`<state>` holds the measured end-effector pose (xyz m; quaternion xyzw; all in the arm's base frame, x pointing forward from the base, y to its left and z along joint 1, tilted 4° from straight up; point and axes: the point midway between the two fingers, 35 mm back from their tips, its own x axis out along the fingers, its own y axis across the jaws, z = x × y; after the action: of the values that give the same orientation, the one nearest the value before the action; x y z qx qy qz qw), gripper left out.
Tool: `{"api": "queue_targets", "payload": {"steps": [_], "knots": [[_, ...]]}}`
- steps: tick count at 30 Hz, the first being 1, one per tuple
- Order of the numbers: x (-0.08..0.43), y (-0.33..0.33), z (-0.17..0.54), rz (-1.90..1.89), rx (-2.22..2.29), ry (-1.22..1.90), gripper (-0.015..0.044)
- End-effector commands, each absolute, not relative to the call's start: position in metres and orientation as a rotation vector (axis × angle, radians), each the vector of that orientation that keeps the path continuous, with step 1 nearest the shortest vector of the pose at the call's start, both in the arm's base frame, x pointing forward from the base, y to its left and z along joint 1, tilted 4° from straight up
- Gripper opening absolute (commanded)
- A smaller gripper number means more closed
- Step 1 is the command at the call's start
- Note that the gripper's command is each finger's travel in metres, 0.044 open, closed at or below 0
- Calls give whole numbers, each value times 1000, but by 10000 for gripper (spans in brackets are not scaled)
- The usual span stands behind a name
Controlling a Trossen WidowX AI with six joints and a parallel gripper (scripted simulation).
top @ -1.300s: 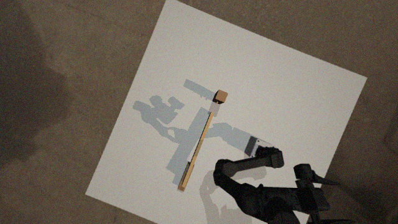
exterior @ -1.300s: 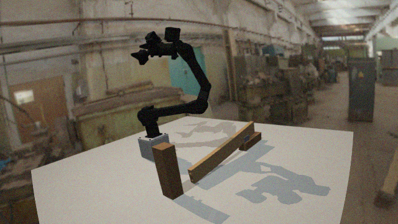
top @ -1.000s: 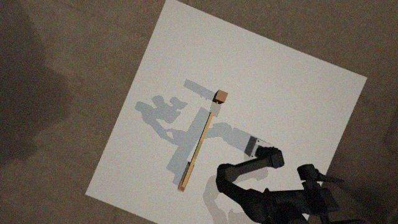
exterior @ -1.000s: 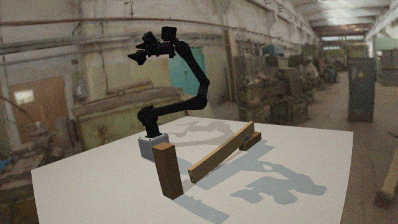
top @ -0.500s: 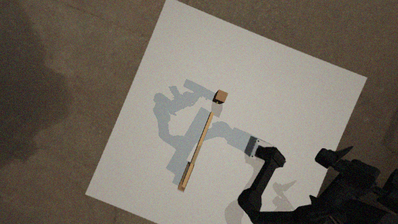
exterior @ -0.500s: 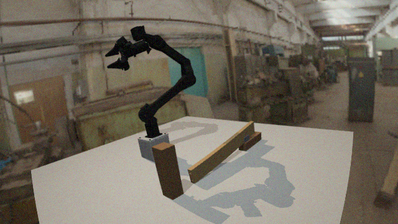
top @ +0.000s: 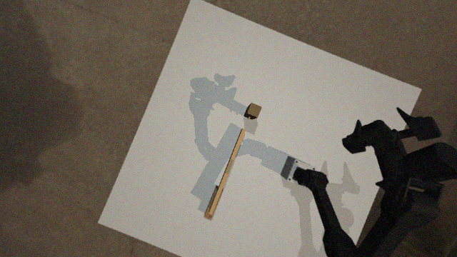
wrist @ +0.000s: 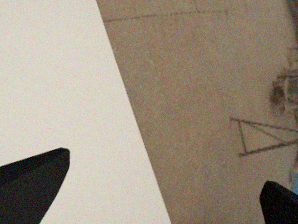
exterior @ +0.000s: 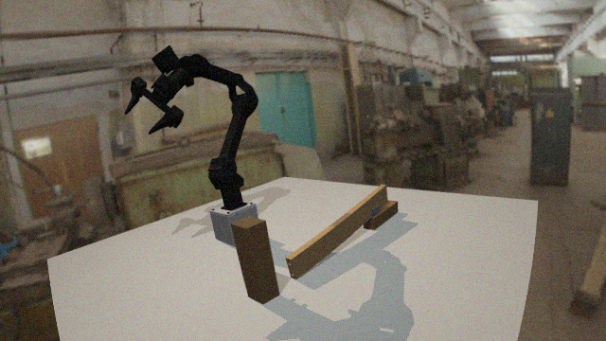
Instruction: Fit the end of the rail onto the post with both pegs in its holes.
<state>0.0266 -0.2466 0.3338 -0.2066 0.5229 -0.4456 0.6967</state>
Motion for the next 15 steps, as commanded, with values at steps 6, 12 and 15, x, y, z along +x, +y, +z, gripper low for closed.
{"api": "queue_targets", "payload": {"steps": [6, 12, 15], "knots": [[143, -267, 267, -409, -646, 1254, 440], [221, -243, 216, -38, -788, 1278, 440], [256, -223, 189, 124, -862, 1272, 440]]}}
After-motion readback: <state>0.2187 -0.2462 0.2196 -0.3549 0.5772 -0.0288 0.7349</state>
